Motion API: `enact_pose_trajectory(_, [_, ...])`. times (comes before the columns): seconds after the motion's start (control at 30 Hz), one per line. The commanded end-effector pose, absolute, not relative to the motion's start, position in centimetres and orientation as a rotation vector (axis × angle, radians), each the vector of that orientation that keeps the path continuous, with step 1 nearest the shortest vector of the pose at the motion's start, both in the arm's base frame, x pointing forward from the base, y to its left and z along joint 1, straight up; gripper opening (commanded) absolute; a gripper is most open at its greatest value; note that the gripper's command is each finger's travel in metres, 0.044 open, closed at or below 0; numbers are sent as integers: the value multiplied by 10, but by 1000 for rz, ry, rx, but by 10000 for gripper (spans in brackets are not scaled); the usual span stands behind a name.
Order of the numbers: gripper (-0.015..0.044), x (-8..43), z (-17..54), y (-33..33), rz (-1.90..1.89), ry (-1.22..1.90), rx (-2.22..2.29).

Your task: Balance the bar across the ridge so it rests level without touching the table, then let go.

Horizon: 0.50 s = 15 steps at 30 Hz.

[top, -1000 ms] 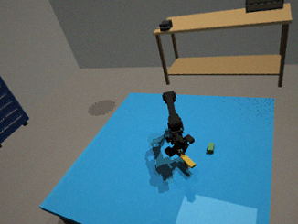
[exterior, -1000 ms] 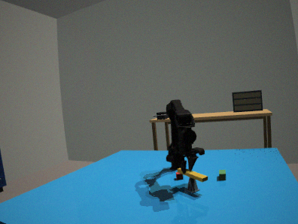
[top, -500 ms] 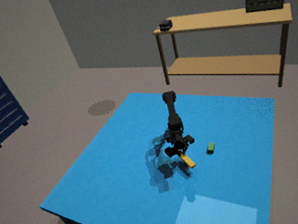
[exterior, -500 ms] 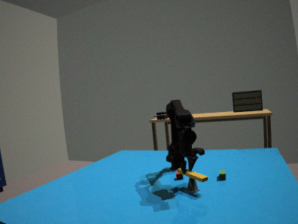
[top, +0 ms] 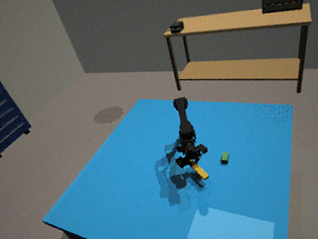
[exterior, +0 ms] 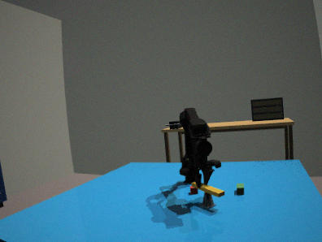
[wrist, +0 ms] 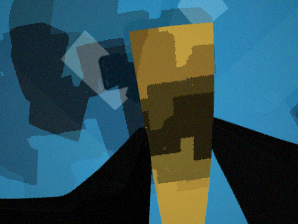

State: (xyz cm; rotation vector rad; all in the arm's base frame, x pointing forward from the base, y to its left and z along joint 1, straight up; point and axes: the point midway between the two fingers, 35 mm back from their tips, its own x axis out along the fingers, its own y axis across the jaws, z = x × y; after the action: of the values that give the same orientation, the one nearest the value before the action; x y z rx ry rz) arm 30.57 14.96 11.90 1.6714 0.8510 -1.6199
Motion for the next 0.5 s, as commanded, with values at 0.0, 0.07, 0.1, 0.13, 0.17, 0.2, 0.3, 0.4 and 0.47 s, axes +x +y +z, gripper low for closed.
enact_pose_trajectory(0.0, [0,306,118,150,-1622,849,1674])
enact_pose_trajectory(0.07, [0,306,118,150,-1622,849,1674])
enact_pose_trajectory(0.1, [0,306,118,150,-1622,849,1674])
enact_pose_trajectory(0.13, [0,306,118,150,-1622,849,1674])
enact_pose_trajectory(0.17, [0,306,118,150,-1622,849,1674])
enact_pose_trajectory(0.2, [0,306,118,150,-1622,849,1674])
enact_pose_trajectory(0.3, [0,306,117,150,-1622,849,1674])
enact_pose_trajectory(0.4, [0,306,117,150,-1622,849,1674])
enact_pose_trajectory(0.47, [0,306,117,150,-1622,849,1674])
